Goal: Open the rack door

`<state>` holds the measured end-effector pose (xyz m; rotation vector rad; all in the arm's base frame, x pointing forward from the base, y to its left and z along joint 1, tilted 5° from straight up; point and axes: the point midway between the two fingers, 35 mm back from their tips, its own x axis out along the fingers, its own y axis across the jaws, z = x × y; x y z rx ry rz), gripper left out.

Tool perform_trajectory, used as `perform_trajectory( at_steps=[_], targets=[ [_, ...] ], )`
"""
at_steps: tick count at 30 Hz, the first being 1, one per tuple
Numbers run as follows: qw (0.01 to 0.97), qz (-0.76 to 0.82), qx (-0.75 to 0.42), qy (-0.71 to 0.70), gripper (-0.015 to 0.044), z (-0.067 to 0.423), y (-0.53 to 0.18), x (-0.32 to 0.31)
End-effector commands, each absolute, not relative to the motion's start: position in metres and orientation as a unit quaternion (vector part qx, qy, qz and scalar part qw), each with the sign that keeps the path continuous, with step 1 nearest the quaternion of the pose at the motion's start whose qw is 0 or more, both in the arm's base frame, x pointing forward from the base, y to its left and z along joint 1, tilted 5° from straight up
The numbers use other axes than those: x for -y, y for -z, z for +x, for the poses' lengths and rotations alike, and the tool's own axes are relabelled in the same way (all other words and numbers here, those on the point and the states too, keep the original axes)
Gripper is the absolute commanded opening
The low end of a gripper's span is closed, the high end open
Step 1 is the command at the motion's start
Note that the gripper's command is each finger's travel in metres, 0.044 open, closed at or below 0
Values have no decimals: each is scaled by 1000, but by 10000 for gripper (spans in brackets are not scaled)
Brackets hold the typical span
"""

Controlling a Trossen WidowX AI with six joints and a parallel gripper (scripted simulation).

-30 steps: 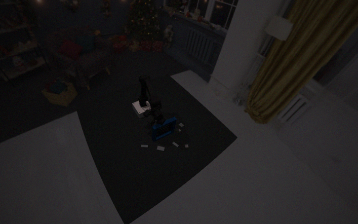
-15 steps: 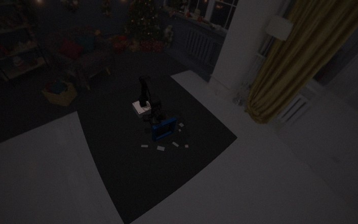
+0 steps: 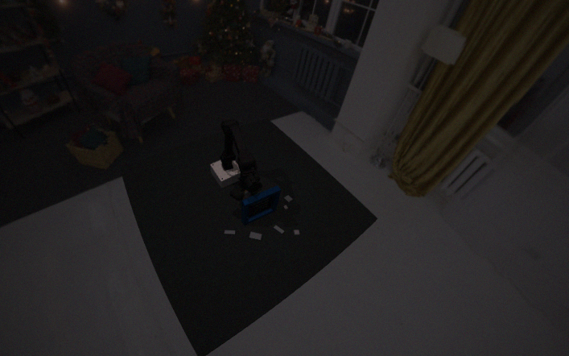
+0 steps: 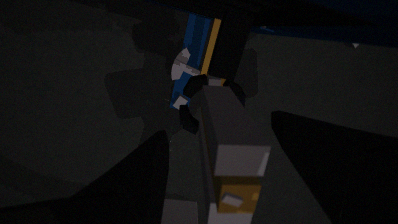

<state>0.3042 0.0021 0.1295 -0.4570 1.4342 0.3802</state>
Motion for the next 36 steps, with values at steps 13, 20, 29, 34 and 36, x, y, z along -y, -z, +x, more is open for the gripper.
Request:
perform_trajectory(
  at_steps=[13, 20, 29, 34, 36],
  targets=[
    [586, -456, -536, -402, 293, 304, -129, -3],
    [498, -551, -458, -488, 293, 304, -129, -3],
    [434, -602, -401, -536, 293, 304, -129, -3],
    [434, -602, -401, -536, 188, 304, -129, -3],
    [434, -602, -401, -536, 136, 304, -129, -3]
  ],
)
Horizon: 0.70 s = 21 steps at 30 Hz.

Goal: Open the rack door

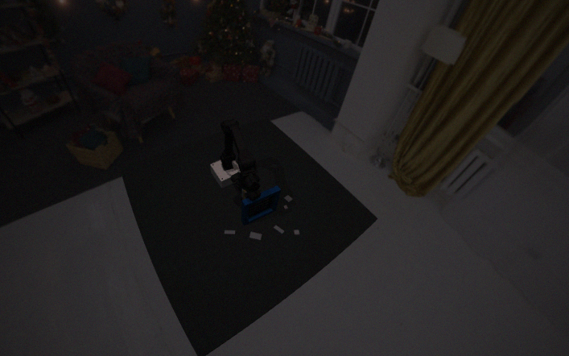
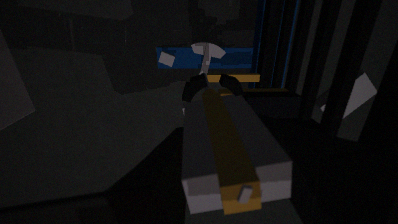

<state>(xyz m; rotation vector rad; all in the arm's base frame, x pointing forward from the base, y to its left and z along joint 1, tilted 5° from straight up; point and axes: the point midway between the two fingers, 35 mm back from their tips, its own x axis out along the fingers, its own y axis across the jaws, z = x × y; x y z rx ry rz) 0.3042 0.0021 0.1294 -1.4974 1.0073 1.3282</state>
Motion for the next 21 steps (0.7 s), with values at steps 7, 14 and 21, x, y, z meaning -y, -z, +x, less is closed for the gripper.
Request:
perform_trajectory(
  at_steps=[7, 14, 21],
  targets=[
    [434, -602, -401, -536, 70, 304, -129, -3],
    [434, -602, -401, -536, 23, 304, -129, -3],
    [449, -592, -414, -526, 21, 302, -129, -3]
  ],
)
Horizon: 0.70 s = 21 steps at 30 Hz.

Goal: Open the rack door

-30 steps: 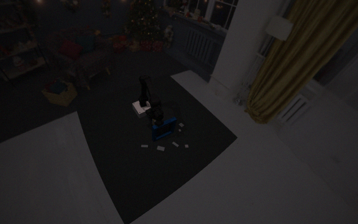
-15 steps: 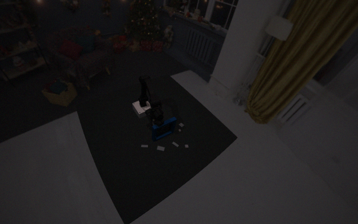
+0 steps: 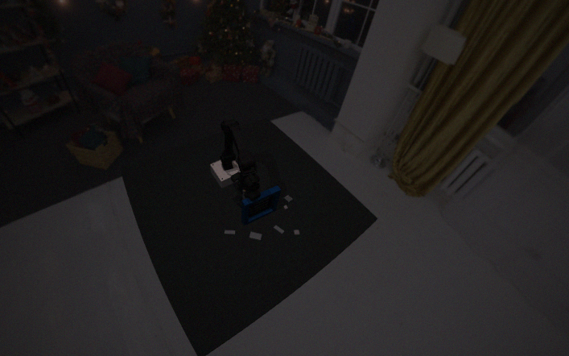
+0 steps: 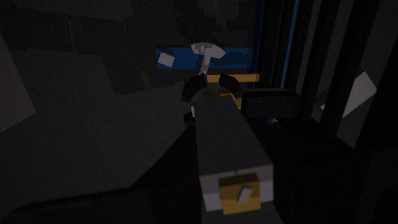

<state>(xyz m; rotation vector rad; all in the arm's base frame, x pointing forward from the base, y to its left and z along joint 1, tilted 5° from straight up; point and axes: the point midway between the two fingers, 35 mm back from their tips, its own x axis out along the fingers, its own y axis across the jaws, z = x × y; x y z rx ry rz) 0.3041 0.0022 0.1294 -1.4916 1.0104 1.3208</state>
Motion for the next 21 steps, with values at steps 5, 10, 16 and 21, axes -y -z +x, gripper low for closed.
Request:
perform_trajectory(
  at_steps=[5, 10, 16, 21],
  targets=[
    [479, -568, -441, -504, 21, 298, -129, -5],
    [507, -542, -466, -481, 21, 293, -128, -6],
    [538, -512, -493, -454, 21, 286, -127, -9],
    [561, -486, -514, -430, 21, 279, -127, -12]
  ],
)
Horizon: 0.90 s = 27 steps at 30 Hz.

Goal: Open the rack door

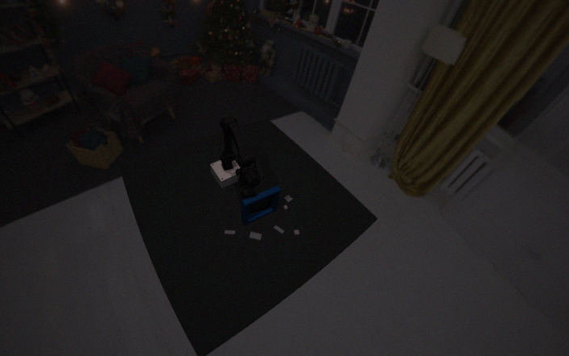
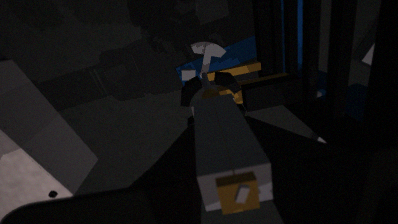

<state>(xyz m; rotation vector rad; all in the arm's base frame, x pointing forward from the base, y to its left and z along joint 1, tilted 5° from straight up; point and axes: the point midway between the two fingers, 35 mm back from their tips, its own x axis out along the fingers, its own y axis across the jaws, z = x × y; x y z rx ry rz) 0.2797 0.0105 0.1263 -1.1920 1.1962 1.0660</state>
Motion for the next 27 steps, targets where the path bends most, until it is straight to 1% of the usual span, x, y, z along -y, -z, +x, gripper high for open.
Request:
perform_trajectory(
  at_steps=[1, 27],
  targets=[
    [565, -481, -518, -426, 21, 277, -126, -13],
    [651, -354, -594, -313, 21, 235, -121, -43]
  ],
)
